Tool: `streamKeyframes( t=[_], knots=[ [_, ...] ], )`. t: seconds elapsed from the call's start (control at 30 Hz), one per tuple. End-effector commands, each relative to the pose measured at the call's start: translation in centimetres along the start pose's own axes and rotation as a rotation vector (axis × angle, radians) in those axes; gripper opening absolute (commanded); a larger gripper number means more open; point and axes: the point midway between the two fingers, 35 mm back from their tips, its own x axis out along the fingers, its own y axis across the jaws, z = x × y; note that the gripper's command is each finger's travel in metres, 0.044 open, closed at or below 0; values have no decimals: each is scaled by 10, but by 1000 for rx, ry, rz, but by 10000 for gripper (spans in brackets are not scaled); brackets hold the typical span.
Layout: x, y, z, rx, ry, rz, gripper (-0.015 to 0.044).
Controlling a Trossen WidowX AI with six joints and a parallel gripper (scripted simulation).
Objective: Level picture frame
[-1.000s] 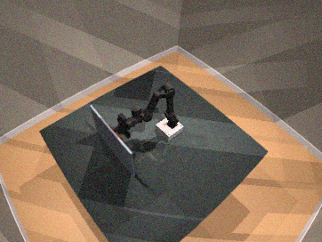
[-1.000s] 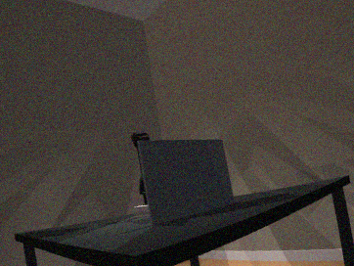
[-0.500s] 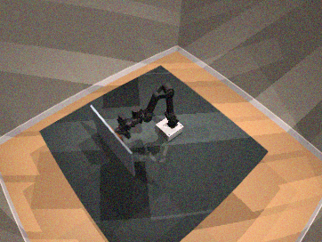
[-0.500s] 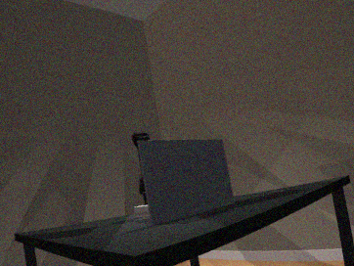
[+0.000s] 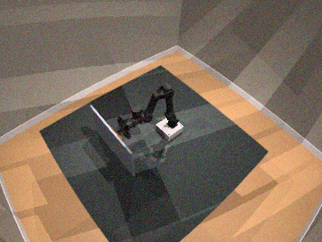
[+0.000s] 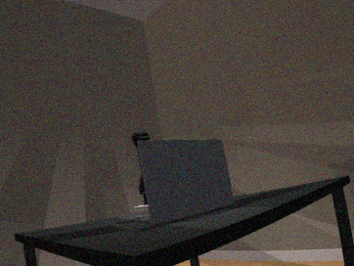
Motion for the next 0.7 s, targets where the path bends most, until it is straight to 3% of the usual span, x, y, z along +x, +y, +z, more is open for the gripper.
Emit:
streamKeyframes(
  t=[0.0, 0.67],
  knots=[
    [0, 0, 0, 0, 0, 0, 0],
    [0, -1, 0, -84, 0, -1, 0]
  ],
)
